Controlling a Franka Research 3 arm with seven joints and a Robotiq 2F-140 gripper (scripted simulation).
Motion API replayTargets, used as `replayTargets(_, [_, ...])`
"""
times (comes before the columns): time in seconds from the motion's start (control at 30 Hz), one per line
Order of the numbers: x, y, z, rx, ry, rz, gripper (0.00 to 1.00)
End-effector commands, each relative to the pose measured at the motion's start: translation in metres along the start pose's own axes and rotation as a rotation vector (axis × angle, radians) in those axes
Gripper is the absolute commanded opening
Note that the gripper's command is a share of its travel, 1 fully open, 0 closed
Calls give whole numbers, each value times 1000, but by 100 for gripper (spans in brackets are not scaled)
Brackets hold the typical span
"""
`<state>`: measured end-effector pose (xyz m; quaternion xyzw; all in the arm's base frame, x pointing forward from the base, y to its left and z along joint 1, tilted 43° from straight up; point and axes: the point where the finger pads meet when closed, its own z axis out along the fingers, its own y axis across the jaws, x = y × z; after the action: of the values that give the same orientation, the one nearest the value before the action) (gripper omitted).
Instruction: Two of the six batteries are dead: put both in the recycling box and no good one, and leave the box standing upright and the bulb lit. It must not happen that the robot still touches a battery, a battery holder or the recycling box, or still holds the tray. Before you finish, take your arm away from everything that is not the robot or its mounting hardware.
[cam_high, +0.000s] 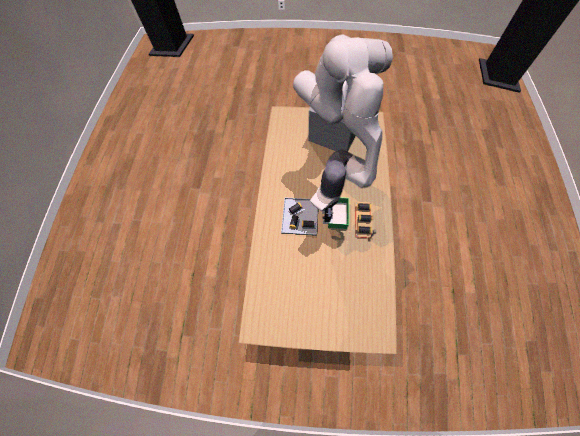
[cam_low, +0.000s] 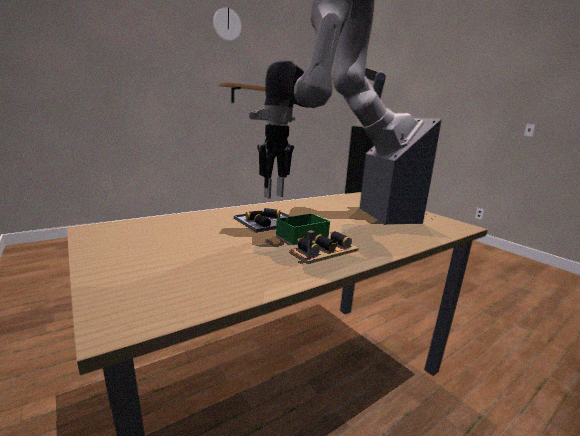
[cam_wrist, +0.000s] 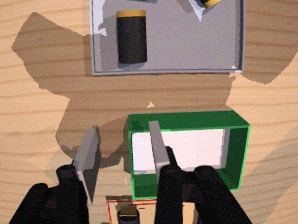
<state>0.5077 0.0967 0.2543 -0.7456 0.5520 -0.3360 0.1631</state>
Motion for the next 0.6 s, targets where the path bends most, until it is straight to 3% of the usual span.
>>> replayTargets(0.0, [-32,-2,1,-9,-8,91,29])
replayTargets(0.13, [-75,-8,0,-9,-8,91,29])
replayTargets(0.2, [-75,-8,0,-9,-8,91,29])
replayTargets(0.57, [-181,-23,0,-9,-8,91,29])
